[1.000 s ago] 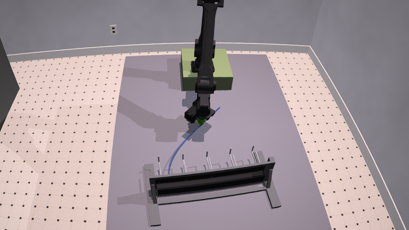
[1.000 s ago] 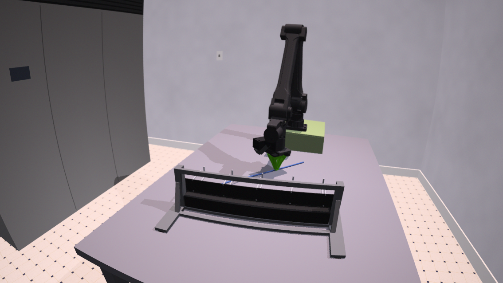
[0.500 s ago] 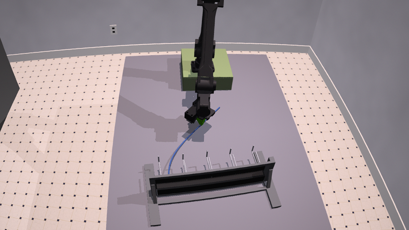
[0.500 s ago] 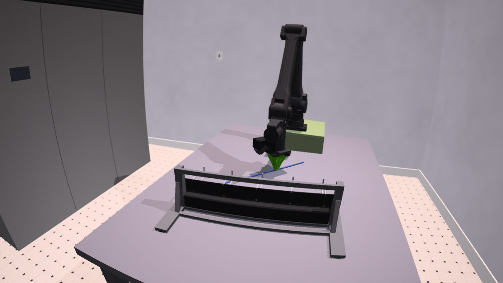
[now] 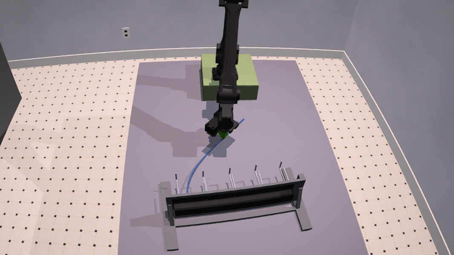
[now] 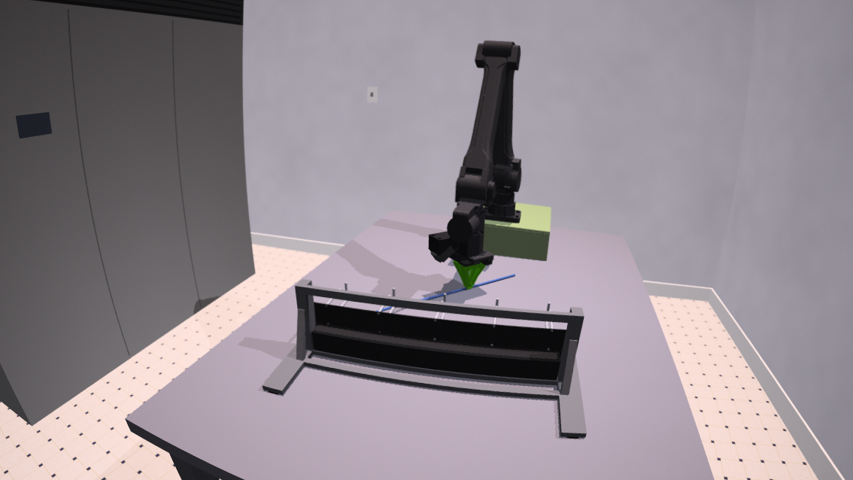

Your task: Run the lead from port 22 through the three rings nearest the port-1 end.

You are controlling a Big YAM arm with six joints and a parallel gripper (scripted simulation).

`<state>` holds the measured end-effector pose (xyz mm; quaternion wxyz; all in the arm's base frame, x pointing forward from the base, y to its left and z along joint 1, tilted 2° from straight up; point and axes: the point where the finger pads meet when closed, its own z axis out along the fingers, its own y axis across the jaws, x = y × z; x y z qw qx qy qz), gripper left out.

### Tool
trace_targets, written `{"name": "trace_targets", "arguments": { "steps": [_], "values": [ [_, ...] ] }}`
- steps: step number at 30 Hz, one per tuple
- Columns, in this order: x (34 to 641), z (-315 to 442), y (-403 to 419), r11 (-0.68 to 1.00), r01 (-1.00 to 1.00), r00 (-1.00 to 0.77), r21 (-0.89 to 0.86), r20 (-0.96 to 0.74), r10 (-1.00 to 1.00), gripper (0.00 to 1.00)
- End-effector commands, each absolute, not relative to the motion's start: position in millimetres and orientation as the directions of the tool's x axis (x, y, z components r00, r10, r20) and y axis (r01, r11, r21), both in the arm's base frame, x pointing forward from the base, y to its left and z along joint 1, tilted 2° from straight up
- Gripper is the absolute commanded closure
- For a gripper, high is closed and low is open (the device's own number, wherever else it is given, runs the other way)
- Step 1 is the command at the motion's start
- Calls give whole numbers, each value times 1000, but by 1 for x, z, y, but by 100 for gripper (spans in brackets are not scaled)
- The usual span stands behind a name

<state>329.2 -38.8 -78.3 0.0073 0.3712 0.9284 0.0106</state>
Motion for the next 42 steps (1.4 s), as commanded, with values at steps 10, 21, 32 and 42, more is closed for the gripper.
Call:
{"name": "trace_targets", "arguments": {
  "steps": [10,21,32,42],
  "values": [
    [340,-76,-36,724,688,-723,43,-29,690,100],
    [340,-76,-36,724,688,-723,43,-29,690,100],
    [340,-76,-36,724,688,-723,43,-29,690,100],
    [342,-71,-36,724,688,-723,49,-36,690,100]
  ]
}}
